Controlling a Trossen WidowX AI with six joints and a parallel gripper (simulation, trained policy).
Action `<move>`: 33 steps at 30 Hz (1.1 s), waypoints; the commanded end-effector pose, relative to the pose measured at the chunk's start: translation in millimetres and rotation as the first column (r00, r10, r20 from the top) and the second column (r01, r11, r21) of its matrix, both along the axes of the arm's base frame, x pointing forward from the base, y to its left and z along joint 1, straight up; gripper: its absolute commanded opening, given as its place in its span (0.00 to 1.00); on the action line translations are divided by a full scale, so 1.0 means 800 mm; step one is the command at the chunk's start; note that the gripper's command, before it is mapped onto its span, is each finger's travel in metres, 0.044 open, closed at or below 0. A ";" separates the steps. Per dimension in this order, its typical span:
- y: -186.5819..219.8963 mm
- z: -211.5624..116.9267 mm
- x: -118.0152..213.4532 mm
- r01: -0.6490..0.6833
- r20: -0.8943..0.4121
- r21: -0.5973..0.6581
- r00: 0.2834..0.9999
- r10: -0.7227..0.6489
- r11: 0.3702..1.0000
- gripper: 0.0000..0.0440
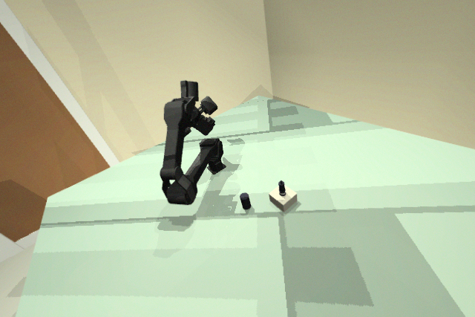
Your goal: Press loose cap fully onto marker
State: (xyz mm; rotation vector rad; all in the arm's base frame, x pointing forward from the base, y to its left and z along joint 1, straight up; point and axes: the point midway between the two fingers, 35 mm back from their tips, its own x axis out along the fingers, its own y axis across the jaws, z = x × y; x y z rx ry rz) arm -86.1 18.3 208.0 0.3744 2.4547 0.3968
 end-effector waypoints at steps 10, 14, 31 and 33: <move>0.014 0.001 -0.002 0.060 0.046 -0.010 0.997 -0.060 0.998 0.48; 0.020 0.001 -0.003 0.082 0.067 -0.015 0.994 -0.081 0.997 0.51; 0.046 0.007 -0.001 0.176 0.146 -0.032 0.975 -0.169 0.984 0.61; 0.050 0.008 -0.001 0.187 0.154 -0.034 0.972 -0.180 0.982 0.62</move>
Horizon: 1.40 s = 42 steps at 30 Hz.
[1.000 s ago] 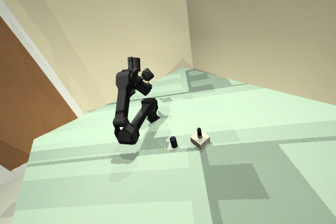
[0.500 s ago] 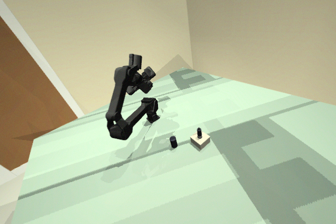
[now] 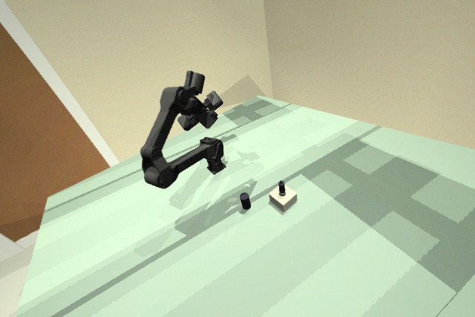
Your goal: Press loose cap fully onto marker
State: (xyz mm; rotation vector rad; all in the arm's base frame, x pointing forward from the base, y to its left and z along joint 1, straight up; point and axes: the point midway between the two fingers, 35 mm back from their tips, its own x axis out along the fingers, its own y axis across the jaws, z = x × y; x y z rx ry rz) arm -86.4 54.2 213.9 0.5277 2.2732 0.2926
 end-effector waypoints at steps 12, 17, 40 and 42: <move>0.026 0.004 0.005 0.080 0.058 -0.036 0.995 -0.077 0.996 0.68; 0.036 0.006 0.008 0.112 0.076 -0.041 0.991 -0.109 0.993 0.70; 0.084 0.015 0.038 0.250 0.160 -0.058 0.958 -0.238 0.967 0.74; 0.087 0.015 0.042 0.261 0.167 -0.060 0.954 -0.248 0.964 0.73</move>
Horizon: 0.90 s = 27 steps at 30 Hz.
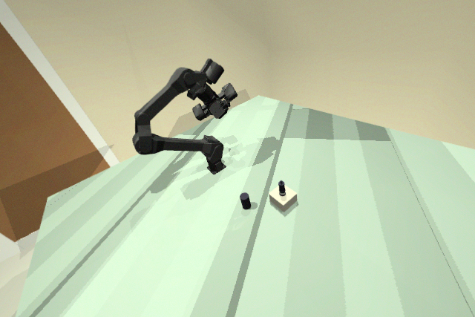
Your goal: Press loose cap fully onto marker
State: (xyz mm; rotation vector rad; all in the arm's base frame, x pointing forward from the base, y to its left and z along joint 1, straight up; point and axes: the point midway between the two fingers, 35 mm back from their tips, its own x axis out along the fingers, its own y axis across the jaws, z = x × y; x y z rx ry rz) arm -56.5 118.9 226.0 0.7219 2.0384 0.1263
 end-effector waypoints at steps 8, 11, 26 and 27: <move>0.021 0.001 0.019 0.055 0.029 -0.030 0.998 -0.054 0.998 0.74; 0.027 0.002 0.026 0.071 0.037 -0.036 0.997 -0.070 0.997 0.74; 0.049 0.003 0.061 0.153 0.074 -0.062 0.986 -0.149 0.986 0.74; 0.051 0.003 0.064 0.159 0.076 -0.064 0.985 -0.154 0.985 0.74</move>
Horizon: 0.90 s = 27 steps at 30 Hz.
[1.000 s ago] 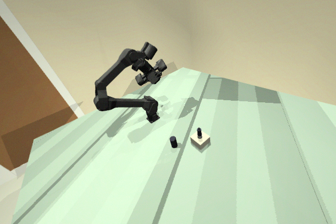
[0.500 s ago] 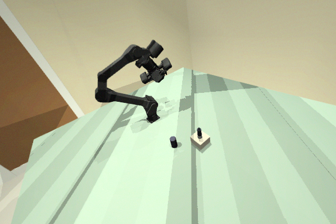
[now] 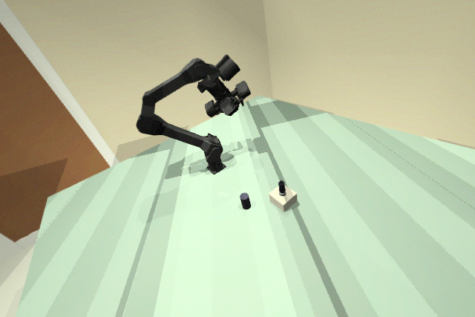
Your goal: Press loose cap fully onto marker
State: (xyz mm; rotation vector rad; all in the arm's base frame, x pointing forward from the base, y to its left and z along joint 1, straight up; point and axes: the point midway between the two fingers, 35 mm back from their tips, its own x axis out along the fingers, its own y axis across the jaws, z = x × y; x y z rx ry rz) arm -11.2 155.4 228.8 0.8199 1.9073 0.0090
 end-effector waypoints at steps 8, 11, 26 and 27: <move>0.014 -0.001 0.029 0.052 0.015 -0.030 0.999 -0.051 0.998 0.74; 0.017 -0.001 0.037 0.068 0.020 -0.036 0.998 -0.067 0.997 0.74; 0.026 -0.003 0.083 0.147 0.043 -0.064 0.989 -0.144 0.987 0.74; 0.026 -0.003 0.086 0.152 0.044 -0.066 0.988 -0.149 0.986 0.74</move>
